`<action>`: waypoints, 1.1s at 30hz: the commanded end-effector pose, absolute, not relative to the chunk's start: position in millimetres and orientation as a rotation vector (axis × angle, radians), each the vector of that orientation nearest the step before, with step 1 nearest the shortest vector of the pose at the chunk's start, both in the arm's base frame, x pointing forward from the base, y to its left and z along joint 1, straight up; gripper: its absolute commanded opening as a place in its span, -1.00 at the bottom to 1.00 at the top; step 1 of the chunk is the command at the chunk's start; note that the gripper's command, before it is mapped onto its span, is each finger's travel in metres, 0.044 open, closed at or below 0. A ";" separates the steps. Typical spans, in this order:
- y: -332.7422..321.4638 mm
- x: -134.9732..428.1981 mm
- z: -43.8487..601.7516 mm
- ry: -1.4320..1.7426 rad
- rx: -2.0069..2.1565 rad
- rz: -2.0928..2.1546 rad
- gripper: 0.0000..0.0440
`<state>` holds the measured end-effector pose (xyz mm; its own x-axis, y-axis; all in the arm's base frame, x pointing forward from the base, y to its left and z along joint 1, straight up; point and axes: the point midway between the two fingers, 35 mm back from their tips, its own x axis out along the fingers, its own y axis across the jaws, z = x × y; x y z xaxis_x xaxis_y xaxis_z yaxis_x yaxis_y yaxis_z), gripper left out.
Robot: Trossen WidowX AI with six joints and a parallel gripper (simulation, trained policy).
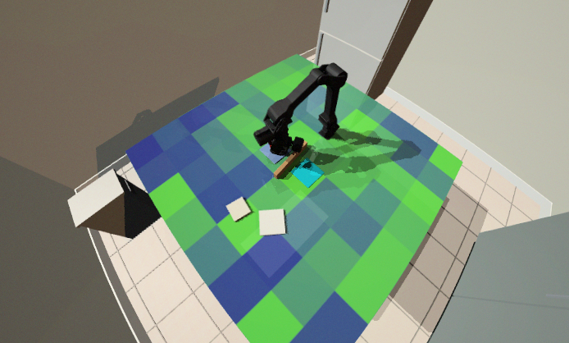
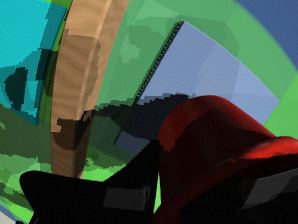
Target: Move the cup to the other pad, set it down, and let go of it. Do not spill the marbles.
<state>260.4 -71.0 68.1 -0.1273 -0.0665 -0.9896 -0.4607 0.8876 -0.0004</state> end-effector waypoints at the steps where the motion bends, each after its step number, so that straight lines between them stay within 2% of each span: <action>1: -68.8 265.4 80.6 1.641 -0.431 0.372 -1.00; 33: 3.5 289.2 127.8 1.458 -0.584 0.480 -1.00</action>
